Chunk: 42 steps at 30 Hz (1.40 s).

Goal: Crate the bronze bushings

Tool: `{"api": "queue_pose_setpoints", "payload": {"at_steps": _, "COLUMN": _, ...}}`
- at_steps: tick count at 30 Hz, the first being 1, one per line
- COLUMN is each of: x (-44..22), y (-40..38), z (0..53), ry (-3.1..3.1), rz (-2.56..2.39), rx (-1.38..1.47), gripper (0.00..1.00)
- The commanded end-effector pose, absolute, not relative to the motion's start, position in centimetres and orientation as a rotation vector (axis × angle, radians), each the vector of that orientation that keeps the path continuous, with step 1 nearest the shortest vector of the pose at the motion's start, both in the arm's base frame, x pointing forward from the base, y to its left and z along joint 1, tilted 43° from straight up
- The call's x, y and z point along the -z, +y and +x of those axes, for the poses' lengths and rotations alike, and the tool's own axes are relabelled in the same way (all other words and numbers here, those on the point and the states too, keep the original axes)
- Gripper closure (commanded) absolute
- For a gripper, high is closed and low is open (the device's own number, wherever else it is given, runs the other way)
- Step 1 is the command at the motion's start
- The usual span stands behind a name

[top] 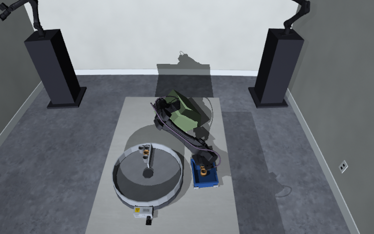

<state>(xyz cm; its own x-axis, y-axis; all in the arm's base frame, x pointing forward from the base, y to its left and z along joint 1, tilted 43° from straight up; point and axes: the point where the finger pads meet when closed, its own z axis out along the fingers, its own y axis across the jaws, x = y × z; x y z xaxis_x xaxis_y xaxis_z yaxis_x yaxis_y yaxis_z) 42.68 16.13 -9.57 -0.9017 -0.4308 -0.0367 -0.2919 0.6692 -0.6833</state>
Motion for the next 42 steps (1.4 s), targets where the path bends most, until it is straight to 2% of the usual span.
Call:
{"api": "queue_pose_setpoints", "payload": {"at_steps": 1, "x": 7.21, "y": 19.16, "z": 43.68, "ry": 2.623, "rz": -0.582, "rx": 0.97, "gripper": 1.0}}
{"api": "queue_pose_setpoints", "payload": {"at_steps": 37, "x": 7.2, "y": 19.14, "z": 43.65, "ry": 2.623, "rz": -0.583, "rx": 0.971, "gripper": 1.0}}
{"api": "queue_pose_setpoints", "payload": {"at_steps": 38, "x": 7.2, "y": 19.14, "z": 43.65, "ry": 2.623, "rz": -0.583, "rx": 0.971, "gripper": 0.86}}
{"api": "queue_pose_setpoints", "payload": {"at_steps": 42, "x": 7.17, "y": 19.12, "z": 43.67, "ry": 2.622, "rz": -0.583, "rx": 0.973, "gripper": 0.86}}
